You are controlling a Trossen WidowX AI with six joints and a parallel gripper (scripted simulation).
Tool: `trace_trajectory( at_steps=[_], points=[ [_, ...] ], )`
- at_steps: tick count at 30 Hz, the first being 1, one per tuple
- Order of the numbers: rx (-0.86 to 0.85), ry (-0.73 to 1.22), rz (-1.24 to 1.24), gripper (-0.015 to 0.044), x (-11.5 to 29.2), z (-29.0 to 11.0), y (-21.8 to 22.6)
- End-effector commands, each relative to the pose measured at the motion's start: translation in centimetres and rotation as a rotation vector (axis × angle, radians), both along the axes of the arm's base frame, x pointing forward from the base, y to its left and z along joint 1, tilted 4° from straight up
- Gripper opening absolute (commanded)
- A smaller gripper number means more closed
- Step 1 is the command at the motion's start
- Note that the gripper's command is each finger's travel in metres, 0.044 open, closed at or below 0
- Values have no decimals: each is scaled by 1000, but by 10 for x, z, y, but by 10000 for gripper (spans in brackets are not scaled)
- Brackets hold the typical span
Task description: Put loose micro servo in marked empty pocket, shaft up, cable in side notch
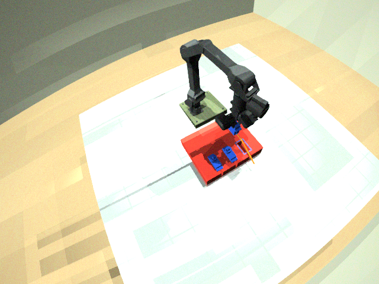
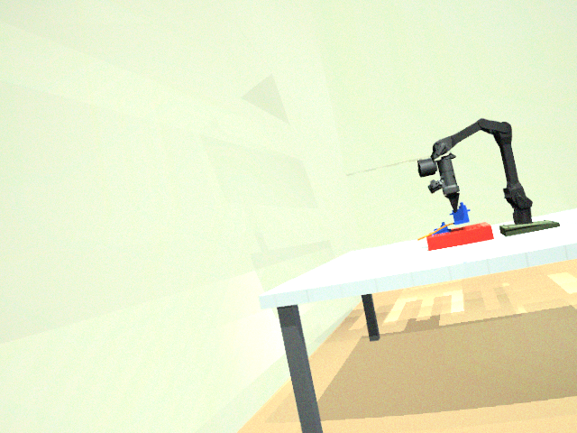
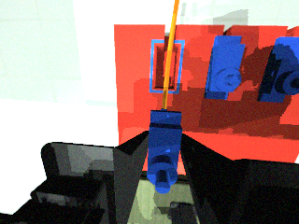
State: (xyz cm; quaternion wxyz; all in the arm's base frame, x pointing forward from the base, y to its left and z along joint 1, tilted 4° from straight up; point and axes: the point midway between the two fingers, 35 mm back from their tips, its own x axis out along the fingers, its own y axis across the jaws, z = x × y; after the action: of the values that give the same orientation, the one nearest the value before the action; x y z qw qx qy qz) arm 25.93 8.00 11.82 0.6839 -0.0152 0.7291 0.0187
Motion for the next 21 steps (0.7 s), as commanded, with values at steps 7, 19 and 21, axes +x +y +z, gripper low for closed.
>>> trace_trajectory(
  at_steps=[7, 19, 21],
  points=[
    [6, -18, -1, 0, 45, 2, 2],
    [6, -22, -1, 0, 84, 0, 4],
    [6, -22, -1, 0, 84, 0, 4]
  ],
)
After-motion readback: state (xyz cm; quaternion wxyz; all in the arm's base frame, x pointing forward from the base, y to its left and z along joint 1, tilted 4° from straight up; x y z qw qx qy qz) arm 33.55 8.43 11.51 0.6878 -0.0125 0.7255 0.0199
